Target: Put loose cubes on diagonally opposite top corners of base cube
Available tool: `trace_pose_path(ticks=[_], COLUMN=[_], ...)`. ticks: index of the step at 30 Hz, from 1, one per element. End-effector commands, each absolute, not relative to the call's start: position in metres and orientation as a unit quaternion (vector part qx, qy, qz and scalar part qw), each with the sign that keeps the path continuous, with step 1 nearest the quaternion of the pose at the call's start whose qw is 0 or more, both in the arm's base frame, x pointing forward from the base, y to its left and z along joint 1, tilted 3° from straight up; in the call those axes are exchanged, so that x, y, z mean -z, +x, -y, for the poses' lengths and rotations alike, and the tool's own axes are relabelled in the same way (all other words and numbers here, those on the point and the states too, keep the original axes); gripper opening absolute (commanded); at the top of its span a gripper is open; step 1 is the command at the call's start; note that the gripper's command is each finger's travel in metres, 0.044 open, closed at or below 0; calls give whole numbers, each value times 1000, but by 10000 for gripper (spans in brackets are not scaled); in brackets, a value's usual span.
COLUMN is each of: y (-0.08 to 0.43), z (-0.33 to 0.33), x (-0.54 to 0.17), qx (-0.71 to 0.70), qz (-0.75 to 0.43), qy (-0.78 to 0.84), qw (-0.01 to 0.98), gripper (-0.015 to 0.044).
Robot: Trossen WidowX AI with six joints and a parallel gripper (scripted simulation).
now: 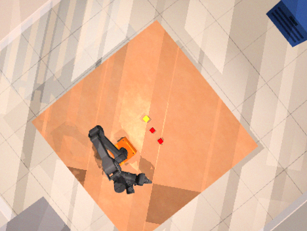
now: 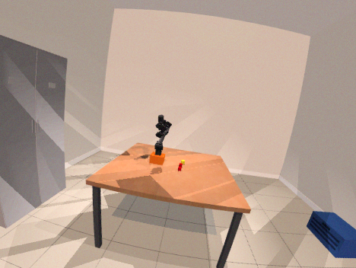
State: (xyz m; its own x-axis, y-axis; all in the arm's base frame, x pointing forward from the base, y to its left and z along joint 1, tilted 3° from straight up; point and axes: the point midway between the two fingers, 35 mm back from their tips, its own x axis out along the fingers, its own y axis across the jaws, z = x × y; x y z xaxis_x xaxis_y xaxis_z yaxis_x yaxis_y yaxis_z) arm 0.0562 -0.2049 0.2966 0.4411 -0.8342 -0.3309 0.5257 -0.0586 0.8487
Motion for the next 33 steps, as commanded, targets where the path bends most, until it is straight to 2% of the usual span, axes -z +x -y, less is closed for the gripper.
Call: trace_pose_path(ticks=[1,17,33], y=[71,153,229], z=[210,207,153], x=[-287,-228,-163], qx=[491,440,437], qz=[121,-56,-263], qy=[559,673,678], qw=[657,592,529], gripper=[265,265,265])
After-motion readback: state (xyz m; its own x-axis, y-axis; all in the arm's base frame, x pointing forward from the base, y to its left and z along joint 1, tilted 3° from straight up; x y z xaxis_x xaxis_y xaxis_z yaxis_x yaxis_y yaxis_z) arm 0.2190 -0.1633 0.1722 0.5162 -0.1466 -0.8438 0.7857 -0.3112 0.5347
